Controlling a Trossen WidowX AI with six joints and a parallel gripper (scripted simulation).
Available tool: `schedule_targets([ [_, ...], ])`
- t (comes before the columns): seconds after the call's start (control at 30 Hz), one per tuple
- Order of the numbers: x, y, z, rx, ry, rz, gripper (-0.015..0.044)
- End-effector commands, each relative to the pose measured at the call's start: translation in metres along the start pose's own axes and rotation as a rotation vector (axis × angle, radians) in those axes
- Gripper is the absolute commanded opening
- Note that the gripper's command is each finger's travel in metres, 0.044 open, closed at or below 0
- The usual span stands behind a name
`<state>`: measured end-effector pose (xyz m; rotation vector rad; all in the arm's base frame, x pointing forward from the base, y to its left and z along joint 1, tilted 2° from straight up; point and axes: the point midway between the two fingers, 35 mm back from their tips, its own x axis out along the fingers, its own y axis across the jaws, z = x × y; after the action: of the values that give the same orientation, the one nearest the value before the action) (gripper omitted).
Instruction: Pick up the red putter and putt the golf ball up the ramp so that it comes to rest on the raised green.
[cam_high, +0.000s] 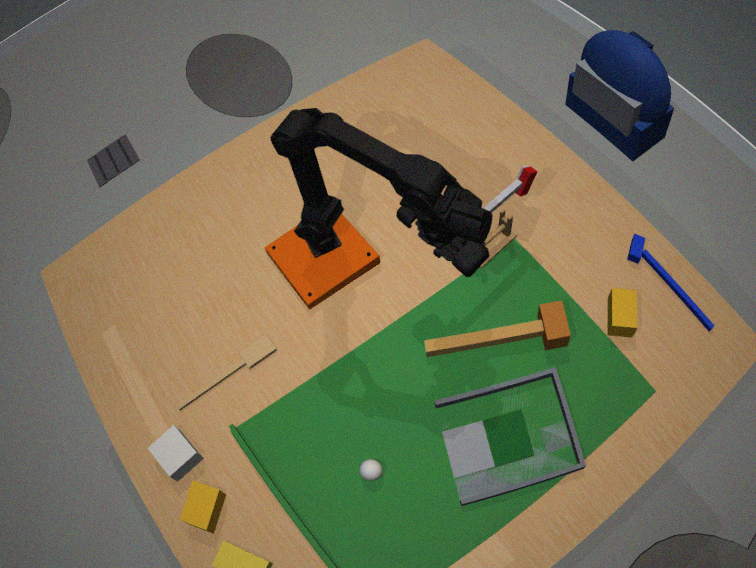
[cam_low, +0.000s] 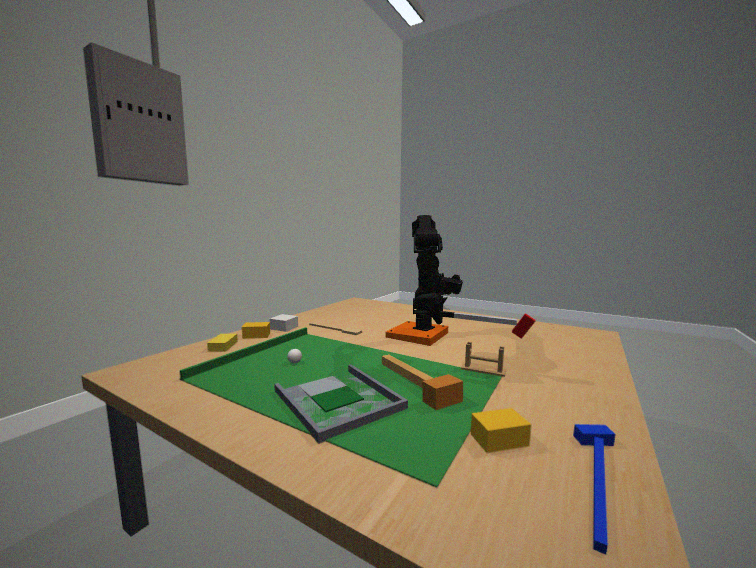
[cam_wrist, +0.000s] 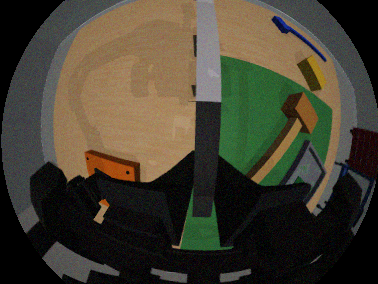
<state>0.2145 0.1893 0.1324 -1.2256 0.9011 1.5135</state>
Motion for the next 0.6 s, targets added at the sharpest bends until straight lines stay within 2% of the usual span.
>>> schedule_targets([
  [0.0,0.000,-0.002,-0.003,0.024,0.004,-0.002,0.0000],
  [0.57,-0.029,-0.033,-0.089,0.629,0.071,-0.081,0.0000],
])
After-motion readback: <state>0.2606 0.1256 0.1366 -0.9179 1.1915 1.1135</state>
